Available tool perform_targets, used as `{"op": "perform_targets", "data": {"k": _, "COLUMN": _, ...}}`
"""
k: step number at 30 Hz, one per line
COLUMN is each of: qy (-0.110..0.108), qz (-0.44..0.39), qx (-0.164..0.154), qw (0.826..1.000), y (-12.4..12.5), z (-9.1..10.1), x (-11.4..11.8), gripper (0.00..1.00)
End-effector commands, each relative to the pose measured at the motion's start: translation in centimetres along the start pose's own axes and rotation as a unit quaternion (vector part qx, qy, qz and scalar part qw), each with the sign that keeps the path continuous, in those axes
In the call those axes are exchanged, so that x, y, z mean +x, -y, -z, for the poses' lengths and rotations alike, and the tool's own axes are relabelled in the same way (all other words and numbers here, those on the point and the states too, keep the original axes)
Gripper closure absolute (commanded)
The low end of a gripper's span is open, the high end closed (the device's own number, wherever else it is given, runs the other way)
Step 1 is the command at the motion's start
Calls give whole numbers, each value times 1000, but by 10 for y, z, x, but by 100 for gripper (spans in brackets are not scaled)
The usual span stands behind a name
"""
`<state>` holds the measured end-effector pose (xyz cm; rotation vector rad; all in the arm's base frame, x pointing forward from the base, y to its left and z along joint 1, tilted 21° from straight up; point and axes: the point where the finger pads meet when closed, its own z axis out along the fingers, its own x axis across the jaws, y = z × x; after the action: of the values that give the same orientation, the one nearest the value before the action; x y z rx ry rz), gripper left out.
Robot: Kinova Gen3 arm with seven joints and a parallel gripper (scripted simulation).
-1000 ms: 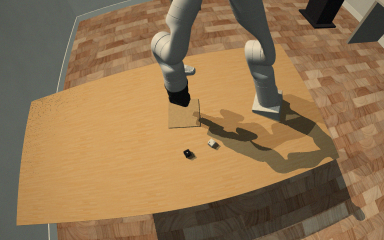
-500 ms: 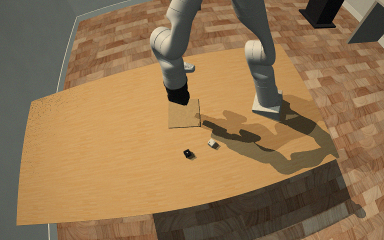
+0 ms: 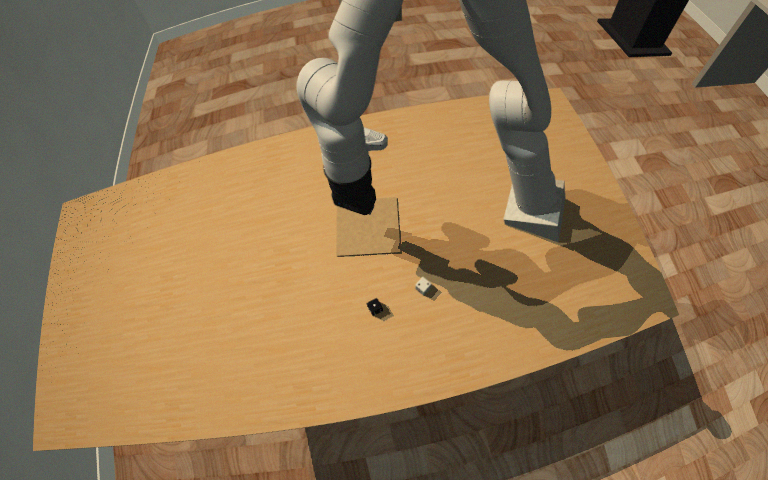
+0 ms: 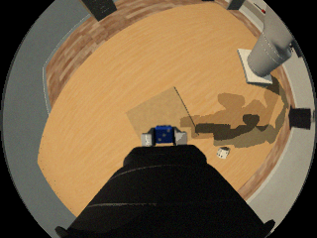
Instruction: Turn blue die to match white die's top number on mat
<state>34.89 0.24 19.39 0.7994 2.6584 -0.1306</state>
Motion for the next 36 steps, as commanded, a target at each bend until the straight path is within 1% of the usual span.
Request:
{"op": "perform_targets", "data": {"k": 1, "qy": 1, "qz": -11, "qx": 2, "qw": 1000, "y": 0, "z": -3, "x": -2, "gripper": 51}}
{"op": "perform_targets", "data": {"k": 6, "qy": 1, "qz": -11, "qx": -1, "qw": 1000, "y": 0, "z": -2, "x": -3, "gripper": 51}}
{"op": "perform_targets", "data": {"k": 10, "qy": 2, "qz": -10, "qx": -13, "qw": 1000, "y": 1, "z": 1, "x": -7, "gripper": 51}}
{"op": "perform_targets", "data": {"k": 15, "qy": 3, "qz": -8, "qx": -47, "qw": 999, "y": 5, "z": 7, "x": -16, "gripper": 51}}
{"op": "perform_targets", "data": {"k": 20, "qy": 6, "qz": -5, "qx": -101, "qw": 995, "y": 11, "z": 15, "x": -28, "gripper": 51}}
{"op": "perform_targets", "data": {"k": 22, "qy": 6, "qz": -5, "qx": -101, "qw": 995, "y": 11, "z": 15, "x": -28, "gripper": 51}}
{"op": "perform_targets", "data": {"k": 29, "qy": 8, "qz": -1, "qx": -202, "qw": 979, "y": 24, "z": 20, "x": -42, "gripper": 51}}
{"op": "perform_targets", "data": {"k": 36, "qy": 9, "qz": 0, "qx": -314, "qw": 949, "y": 31, "z": 12, "x": -41, "gripper": 51}}
